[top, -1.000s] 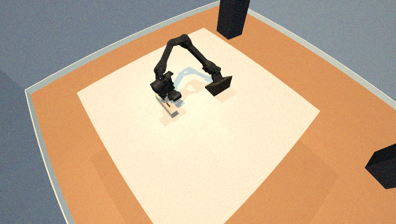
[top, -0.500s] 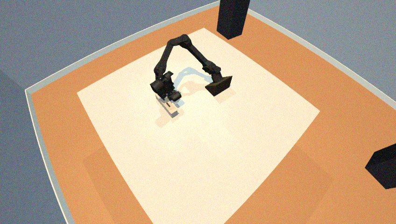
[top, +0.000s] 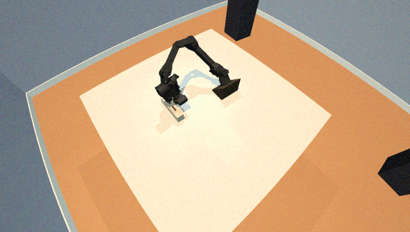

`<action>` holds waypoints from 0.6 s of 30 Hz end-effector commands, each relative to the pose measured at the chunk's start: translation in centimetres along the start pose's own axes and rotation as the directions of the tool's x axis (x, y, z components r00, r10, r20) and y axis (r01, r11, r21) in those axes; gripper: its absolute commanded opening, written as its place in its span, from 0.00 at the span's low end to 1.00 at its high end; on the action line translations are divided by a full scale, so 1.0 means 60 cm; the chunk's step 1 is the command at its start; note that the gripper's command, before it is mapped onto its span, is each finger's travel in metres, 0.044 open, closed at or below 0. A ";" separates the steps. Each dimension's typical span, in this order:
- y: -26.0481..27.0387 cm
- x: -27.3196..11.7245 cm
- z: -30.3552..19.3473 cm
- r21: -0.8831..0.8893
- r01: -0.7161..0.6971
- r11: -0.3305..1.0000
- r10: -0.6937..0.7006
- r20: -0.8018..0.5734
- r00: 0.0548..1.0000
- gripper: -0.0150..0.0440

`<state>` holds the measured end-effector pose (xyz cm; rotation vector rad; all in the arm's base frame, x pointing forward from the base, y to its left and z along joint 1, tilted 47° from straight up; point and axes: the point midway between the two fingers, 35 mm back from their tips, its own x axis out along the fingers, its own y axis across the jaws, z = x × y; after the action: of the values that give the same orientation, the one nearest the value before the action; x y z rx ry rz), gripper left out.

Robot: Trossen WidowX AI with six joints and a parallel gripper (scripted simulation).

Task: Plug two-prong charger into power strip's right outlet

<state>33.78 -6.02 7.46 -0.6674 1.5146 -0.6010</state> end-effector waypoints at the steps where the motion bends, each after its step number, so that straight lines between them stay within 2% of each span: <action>1: -0.002 -0.001 0.004 -0.004 0.006 1.000 -0.006 0.001 1.000 0.25; 18: -0.003 -0.002 0.012 -0.004 0.006 1.000 -0.006 0.001 1.000 0.25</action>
<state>34.32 -5.99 7.48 -0.6676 1.5150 -0.6011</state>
